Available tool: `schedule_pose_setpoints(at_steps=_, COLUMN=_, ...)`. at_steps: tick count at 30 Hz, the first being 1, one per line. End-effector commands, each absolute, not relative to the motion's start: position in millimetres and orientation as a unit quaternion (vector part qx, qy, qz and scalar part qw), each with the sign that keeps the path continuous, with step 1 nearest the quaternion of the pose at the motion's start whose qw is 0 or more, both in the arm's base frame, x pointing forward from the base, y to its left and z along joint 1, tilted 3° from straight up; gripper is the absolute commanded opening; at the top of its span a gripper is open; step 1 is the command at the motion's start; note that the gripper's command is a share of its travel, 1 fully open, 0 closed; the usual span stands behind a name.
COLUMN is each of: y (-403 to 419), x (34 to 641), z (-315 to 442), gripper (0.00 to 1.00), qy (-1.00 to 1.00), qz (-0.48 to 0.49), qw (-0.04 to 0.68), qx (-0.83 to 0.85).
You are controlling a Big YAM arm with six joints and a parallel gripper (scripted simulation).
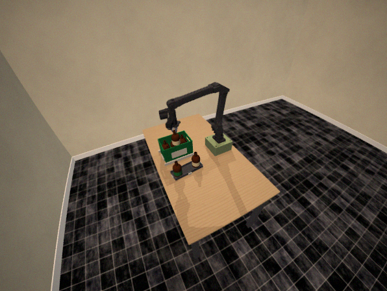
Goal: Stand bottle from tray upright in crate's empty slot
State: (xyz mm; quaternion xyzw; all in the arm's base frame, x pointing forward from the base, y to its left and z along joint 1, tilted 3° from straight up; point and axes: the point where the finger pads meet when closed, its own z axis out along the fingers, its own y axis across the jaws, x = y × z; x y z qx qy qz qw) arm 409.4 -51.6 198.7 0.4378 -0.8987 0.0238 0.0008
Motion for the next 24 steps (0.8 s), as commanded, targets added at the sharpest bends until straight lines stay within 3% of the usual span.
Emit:
schedule_pose_setpoints(at_steps=1, y=-54.5, x=410.3, z=198.3, gripper=0.0, qy=-0.897, qz=0.026, qw=-0.005, qx=0.44)
schedule_pose_setpoints(at_steps=24, y=-55.0, x=411.1, z=190.3, gripper=0.0, qy=-0.897, qz=0.026, qw=-0.004, qx=0.44)
